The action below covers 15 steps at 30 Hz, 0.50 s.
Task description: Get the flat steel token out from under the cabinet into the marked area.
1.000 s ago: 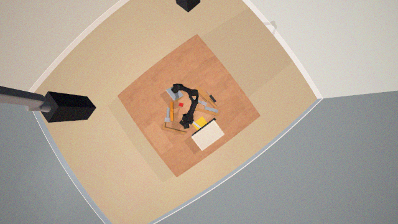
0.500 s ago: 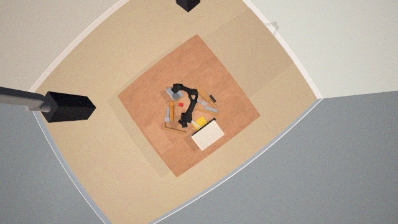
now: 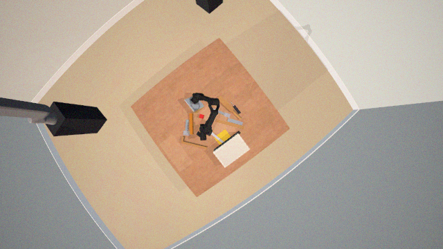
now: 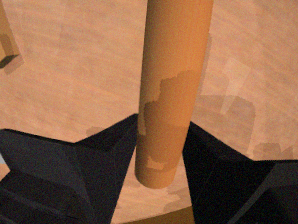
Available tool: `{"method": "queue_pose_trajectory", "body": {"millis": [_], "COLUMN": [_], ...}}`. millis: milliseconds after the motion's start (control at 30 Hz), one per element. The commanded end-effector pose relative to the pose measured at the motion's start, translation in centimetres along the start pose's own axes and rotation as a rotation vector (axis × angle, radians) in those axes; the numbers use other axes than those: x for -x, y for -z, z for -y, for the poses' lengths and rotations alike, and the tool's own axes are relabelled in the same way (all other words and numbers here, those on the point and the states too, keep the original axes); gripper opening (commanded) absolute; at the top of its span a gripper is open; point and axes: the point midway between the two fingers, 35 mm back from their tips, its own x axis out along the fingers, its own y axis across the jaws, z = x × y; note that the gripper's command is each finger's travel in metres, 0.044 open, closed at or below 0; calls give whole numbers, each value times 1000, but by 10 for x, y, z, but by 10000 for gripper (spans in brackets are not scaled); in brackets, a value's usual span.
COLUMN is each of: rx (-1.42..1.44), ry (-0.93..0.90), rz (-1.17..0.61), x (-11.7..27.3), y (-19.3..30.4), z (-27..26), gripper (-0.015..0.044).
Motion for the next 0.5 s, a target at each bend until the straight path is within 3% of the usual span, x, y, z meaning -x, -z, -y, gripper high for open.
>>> {"method": "queue_pose_trajectory", "body": {"millis": [0, 467], "rx": [-2, -3], "ry": [-4, -3], "rz": [-1, -2], "x": [-1, -1], "y": [8, 29], "z": [0, 1], "gripper": [0, 0]}}
